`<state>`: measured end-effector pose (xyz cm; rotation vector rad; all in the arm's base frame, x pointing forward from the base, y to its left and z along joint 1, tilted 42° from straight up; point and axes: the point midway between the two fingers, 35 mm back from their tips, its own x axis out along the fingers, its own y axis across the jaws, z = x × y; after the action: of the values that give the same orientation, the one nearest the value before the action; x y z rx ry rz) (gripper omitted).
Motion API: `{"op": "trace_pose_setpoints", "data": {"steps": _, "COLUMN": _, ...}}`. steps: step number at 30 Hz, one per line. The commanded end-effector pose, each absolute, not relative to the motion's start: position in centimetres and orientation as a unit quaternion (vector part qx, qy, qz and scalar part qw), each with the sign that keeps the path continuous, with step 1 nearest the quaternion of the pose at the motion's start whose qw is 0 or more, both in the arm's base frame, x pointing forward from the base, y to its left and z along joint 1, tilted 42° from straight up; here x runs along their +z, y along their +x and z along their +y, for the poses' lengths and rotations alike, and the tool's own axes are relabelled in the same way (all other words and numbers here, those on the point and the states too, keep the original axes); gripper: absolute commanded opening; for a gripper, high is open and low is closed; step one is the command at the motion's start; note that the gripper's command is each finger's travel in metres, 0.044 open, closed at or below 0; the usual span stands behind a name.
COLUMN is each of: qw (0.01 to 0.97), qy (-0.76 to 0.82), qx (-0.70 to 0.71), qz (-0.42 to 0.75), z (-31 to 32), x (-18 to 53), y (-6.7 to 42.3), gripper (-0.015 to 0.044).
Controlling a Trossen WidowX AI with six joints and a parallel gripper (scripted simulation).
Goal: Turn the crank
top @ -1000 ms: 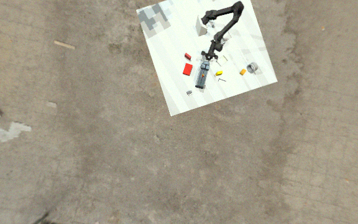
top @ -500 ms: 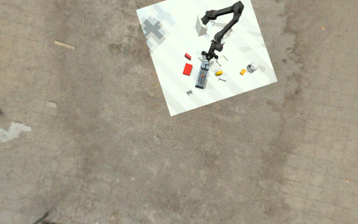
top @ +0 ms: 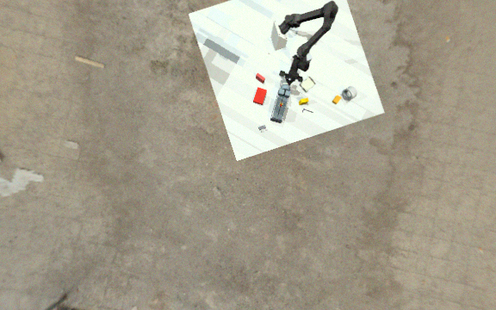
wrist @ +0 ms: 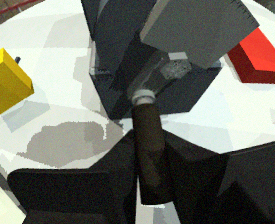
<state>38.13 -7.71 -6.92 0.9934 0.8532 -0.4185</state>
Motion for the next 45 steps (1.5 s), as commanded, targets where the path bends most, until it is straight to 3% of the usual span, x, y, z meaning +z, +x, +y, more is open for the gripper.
{"op": "trace_pose_setpoints", "data": {"steps": 1, "qw": 0.777, "qy": 0.461, "qx": -0.186, "qz": 0.387, "z": -7.6, "x": -6.1, "y": 38.6, "gripper": 0.0000}}
{"op": "trace_pose_setpoints", "data": {"steps": 45, "qw": 0.777, "qy": 0.461, "qx": -0.186, "qz": 0.387, "z": -8.3, "x": -4.2, "y": 38.8, "gripper": 0.0000}}
